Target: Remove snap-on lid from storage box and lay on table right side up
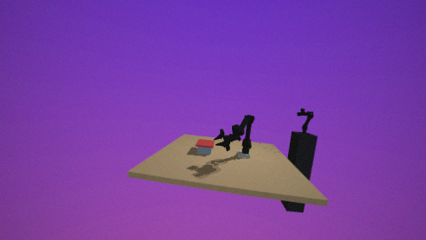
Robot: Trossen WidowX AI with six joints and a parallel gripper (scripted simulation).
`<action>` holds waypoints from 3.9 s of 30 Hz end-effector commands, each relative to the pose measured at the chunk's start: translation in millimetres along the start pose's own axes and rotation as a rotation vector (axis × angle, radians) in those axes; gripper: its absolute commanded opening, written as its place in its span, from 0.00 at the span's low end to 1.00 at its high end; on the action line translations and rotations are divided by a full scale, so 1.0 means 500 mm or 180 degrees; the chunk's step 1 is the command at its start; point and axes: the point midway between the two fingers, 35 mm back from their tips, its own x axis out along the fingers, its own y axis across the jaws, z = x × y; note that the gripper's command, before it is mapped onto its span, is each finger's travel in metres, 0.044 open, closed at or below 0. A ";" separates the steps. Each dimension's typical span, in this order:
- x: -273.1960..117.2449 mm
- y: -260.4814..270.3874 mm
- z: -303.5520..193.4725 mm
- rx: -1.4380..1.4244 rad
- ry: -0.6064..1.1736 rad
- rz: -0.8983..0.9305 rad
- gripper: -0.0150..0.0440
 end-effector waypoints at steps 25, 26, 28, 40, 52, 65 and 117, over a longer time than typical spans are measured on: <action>-0.135 0.467 0.426 -0.2266 -0.1076 -0.0775 0.65; -0.152 0.473 0.442 -0.2329 -0.1089 -0.0816 0.65; -0.175 0.478 0.462 -0.2407 -0.1102 -0.0865 0.65; -0.164 0.460 0.488 -0.2416 -0.1102 -0.0870 0.65; -0.131 0.396 0.565 -0.2417 -0.1103 -0.0870 0.65; -0.092 0.395 0.579 -0.2421 -0.1102 -0.0869 0.65; -0.009 0.382 0.618 -0.2411 -0.1105 -0.0851 0.25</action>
